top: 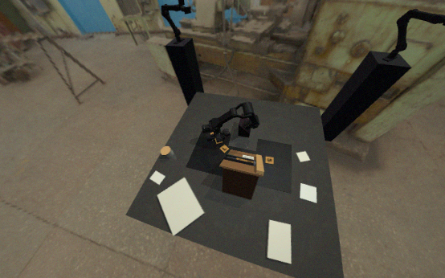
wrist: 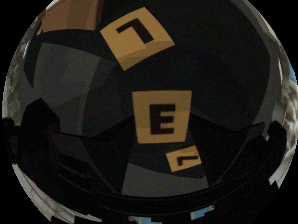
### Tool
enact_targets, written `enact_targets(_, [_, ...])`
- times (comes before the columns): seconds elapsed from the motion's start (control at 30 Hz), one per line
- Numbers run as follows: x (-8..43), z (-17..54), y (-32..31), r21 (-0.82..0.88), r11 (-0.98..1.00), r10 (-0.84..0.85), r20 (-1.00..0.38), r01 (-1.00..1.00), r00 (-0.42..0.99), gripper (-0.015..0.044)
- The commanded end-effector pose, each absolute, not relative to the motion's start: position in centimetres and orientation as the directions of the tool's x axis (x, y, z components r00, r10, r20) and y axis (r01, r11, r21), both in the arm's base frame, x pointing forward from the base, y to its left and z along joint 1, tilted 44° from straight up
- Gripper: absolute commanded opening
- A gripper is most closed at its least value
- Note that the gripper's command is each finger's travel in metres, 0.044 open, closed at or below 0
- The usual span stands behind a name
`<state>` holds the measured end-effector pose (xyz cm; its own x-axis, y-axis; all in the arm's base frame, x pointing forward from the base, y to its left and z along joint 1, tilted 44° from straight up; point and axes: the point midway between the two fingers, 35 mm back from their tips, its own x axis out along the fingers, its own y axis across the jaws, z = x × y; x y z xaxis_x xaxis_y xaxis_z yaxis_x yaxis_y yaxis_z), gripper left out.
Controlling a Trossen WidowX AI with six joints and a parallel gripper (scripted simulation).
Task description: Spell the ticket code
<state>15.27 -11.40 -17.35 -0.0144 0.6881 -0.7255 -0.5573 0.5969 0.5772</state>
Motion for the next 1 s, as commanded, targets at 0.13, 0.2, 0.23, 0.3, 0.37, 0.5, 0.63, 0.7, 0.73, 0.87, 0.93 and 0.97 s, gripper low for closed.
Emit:
enact_targets(0.13, [15.27, -17.02, -11.69, 0.571, 0.598, 0.683, -0.73, -0.563, -0.015, 0.0])
enact_targets(0.2, [15.25, -16.98, -11.72, 0.571, 0.598, 0.683, -0.73, -0.563, -0.015, 0.0])
enact_targets(0.23, [15.25, -16.96, -11.74, 0.571, 0.598, 0.683, -0.73, -0.563, -0.015, 0.0])
enact_targets(0.3, [15.23, -16.91, -11.77, 0.571, 0.598, 0.683, -0.73, -0.563, -0.015, 0.0])
enact_targets(0.37, [15.22, -16.87, -11.79, 0.571, 0.598, 0.683, -0.73, -0.563, -0.015, 0.0])
enact_targets(0.5, [15.2, -16.78, -11.85, 0.571, 0.598, 0.683, -0.73, -0.563, -0.015, 0.0])
enact_targets(0.63, [15.17, -16.69, -11.9, 0.571, 0.598, 0.683, -0.73, -0.562, -0.015, 0.0])
enact_targets(0.7, [15.16, -16.65, -11.93, 0.571, 0.598, 0.683, -0.73, -0.562, -0.015, 0.0])
enact_targets(0.73, [15.16, -16.63, -11.94, 0.571, 0.598, 0.683, -0.73, -0.562, -0.015, 0.0])
enact_targets(0.87, [15.13, -16.54, -11.99, 0.571, 0.598, 0.683, -0.73, -0.562, -0.015, 0.0])
enact_targets(0.93, [15.12, -16.5, -12.02, 0.571, 0.598, 0.683, -0.73, -0.562, -0.015, 0.0])
enact_targets(0.97, [15.12, -16.47, -12.03, 0.571, 0.598, 0.683, -0.73, -0.562, -0.015, 0.0])
